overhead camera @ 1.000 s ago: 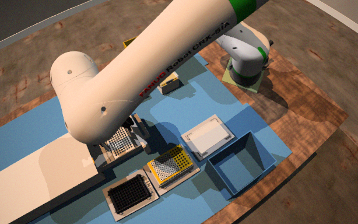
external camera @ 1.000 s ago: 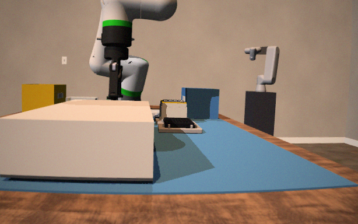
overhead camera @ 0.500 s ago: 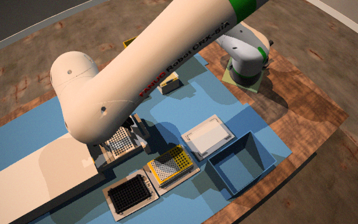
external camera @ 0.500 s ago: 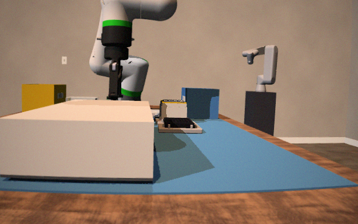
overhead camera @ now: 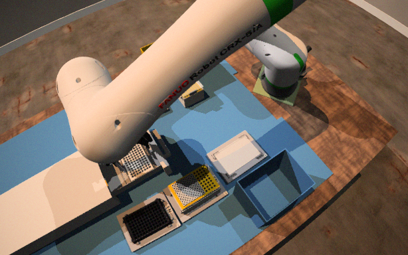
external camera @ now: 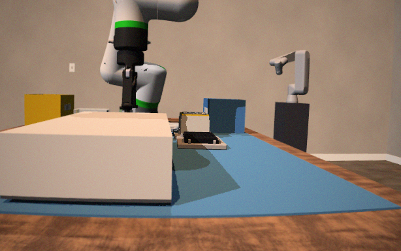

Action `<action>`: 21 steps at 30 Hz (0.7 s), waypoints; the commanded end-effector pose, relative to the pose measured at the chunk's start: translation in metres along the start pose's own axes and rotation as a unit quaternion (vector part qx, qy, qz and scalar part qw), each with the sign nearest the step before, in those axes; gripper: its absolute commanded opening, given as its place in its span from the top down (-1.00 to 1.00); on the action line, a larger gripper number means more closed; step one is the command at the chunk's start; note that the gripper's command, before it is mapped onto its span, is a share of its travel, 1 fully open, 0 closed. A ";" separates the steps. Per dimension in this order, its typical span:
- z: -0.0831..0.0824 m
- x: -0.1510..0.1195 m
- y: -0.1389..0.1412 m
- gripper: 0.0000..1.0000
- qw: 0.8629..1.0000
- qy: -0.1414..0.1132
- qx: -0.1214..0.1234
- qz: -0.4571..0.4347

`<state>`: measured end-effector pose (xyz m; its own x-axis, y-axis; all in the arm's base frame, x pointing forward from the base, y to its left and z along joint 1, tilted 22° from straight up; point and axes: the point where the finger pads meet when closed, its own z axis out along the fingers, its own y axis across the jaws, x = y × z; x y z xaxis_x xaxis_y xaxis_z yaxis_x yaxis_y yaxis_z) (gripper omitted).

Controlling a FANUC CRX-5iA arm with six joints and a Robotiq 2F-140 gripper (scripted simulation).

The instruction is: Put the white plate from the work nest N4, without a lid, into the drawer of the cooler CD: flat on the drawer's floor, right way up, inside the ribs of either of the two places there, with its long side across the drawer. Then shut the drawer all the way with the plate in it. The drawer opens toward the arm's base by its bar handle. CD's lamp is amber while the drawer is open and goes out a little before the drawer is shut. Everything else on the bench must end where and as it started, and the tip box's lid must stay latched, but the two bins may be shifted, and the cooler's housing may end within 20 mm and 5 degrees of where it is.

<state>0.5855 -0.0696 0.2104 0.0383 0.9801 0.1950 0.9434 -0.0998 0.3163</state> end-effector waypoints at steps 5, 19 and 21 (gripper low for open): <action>-0.008 0.000 0.000 -0.33 1.000 0.000 0.000 0.000; -0.027 0.000 0.000 -0.33 1.000 0.000 0.000 0.000; -0.027 0.000 0.000 -0.33 1.000 0.000 0.000 0.000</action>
<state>0.5774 -0.0739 0.2333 0.0383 0.9801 0.1949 0.9434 -0.0998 0.3164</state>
